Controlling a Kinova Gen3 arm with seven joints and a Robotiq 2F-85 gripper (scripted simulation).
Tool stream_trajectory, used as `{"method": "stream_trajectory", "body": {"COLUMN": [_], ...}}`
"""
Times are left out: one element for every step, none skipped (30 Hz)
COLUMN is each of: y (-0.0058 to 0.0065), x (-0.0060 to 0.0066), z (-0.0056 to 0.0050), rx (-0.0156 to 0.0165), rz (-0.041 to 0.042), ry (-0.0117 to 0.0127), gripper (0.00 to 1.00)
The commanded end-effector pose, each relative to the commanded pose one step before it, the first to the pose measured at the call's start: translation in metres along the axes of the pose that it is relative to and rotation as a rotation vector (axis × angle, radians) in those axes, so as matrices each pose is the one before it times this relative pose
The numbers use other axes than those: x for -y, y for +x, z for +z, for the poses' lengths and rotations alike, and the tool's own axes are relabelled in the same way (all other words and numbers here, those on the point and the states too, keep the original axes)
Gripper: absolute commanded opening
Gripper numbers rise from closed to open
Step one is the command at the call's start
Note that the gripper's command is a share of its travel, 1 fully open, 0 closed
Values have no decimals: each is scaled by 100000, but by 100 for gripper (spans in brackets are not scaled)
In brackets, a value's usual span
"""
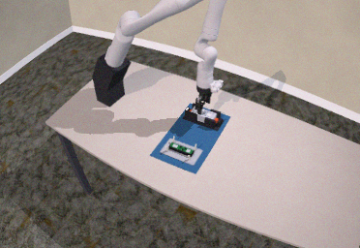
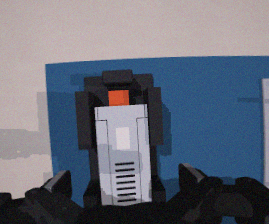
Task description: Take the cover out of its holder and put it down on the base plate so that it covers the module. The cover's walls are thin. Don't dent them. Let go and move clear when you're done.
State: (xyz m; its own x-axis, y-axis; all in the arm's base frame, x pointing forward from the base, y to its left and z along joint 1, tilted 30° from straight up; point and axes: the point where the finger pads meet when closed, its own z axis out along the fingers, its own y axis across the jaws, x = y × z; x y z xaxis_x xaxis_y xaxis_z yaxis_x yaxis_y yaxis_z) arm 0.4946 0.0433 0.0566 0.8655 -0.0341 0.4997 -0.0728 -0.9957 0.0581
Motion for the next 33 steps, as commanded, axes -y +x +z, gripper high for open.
{"method": "stream_trajectory", "body": {"y": [38,0,0,0,0,0,-17,-17,-17,-17,-17,-17,-17,-17,-17,-17,0,0,0,0,0,0,0,-157,28,28,28,28,27,27,27,27,27], "x": [20,0,0,0,0,0,21,21,21,21,21,21,21,21,21,21,0,0,0,0,0,0,0,240,-41,-41,-41,-41,-41,-41,-41,-41,-41], "z": [-38,0,0,0,0,0,499,499,499,499,499,499,499,499,499,499,0,0,0,0,0,0,0,-244,69,69,69,69,69,69,69,69,69], "rx": [-90,0,0,0,0,0,8,8,8,8,8,8,8,8,8,8,0,0,0,0,0,0,0,400,-45,-45,-45,-45,-45,-45,-45,-45,-45], "rz": [22,0,0,0,0,0,-71,-71,-71,-71,-71,-71,-71,-71,-71,-71,0,0,0,0,0,0,0,-164,18,18,18,18,18,18,18,18,18], "ry": [62,0,0,0,0,0,1,1,1,1,1,1,1,1,1,1,0,0,0,0,0,0,0,269,-30,-30,-30,-30,-30,-30,-30,-30,-30], "gripper": [100,100,100,100,100,100,100,100,100,100,100,100,100,100,100,100,100,100,100,100,100,100,100,100,100,100,100,100,100,100,100,100,100]}}
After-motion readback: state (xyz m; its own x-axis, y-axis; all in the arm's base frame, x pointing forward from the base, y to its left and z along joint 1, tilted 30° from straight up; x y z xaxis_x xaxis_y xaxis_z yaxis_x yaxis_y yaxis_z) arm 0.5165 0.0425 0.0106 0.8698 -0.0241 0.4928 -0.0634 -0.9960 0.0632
